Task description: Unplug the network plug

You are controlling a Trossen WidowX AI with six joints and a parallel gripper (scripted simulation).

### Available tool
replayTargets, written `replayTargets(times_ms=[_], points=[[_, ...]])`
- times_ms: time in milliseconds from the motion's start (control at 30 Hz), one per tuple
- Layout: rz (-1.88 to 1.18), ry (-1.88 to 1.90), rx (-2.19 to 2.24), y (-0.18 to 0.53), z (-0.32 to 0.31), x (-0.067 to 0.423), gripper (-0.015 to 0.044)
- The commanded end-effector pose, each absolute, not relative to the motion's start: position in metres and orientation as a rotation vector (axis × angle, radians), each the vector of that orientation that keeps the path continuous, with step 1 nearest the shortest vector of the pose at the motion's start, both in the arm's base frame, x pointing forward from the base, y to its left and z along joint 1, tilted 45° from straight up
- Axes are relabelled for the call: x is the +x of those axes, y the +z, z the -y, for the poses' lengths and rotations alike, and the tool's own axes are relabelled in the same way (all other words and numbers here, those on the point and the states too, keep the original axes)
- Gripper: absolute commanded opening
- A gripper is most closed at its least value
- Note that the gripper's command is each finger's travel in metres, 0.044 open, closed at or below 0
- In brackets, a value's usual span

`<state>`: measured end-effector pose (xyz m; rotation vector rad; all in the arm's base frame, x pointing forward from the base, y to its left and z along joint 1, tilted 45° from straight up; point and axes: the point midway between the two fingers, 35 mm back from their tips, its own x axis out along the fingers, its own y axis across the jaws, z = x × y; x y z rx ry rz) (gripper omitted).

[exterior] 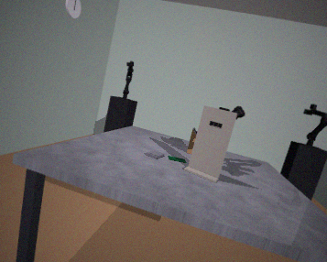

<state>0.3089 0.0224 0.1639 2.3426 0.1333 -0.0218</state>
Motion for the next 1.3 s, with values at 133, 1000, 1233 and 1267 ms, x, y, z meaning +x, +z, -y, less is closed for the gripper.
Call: replayTargets(times_ms=[133,1000,1233,1267], points=[[-0.137,-0.016,2.345,0.162,-0.022,0.317,0.0156],[-0.137,-0.015,2.345,0.16,-0.02,0.34,0.0156],[-0.137,-0.014,2.345,0.159,-0.02,0.346,0.0156],[-0.137,-0.014,2.345,0.158,-0.02,0.347,0.0156]])
